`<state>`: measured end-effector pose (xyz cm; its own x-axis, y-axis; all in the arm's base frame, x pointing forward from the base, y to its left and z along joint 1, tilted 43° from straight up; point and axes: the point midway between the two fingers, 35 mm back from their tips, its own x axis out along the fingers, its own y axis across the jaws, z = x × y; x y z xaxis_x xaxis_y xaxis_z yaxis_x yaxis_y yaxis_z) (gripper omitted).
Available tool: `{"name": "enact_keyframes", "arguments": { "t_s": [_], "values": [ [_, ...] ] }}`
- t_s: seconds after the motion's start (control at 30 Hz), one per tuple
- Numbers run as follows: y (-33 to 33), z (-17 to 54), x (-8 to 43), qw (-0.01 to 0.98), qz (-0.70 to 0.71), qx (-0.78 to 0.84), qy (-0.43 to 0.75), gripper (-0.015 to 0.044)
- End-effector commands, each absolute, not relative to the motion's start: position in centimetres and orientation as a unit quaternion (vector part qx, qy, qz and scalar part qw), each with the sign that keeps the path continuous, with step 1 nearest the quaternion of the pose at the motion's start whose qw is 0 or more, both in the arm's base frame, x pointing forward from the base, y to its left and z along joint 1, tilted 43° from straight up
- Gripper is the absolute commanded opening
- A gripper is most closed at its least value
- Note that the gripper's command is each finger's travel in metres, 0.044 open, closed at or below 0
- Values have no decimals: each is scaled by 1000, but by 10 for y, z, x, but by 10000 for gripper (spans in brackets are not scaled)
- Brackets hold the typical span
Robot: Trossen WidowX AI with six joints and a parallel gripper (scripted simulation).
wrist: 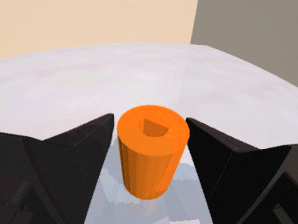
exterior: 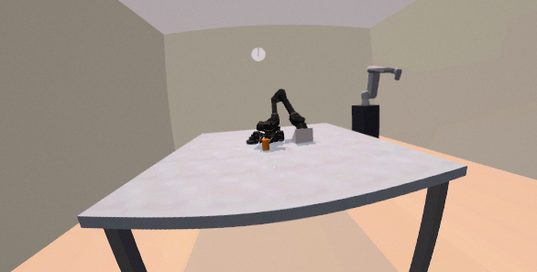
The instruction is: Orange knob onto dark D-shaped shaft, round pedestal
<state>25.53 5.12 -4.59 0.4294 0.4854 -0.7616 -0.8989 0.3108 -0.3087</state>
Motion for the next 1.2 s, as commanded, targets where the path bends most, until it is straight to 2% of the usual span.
{"name": "enact_keyframes", "arguments": {
  "t_s": [0.0,0.1,0.33,0.53,0.77,0.93,1.17],
  "values": [
    [52,-45,256,760,456,-370,277,260],
    [52,-45,256,760,456,-370,277,260],
    [52,-45,256,760,456,-370,277,440],
    [53,-44,256,760,456,-371,277,440],
    [101,8,257,760,456,-370,278,440],
    [107,13,255,760,455,-368,283,440],
    [114,-9,259,681,406,-358,493,440]
  ]
}}
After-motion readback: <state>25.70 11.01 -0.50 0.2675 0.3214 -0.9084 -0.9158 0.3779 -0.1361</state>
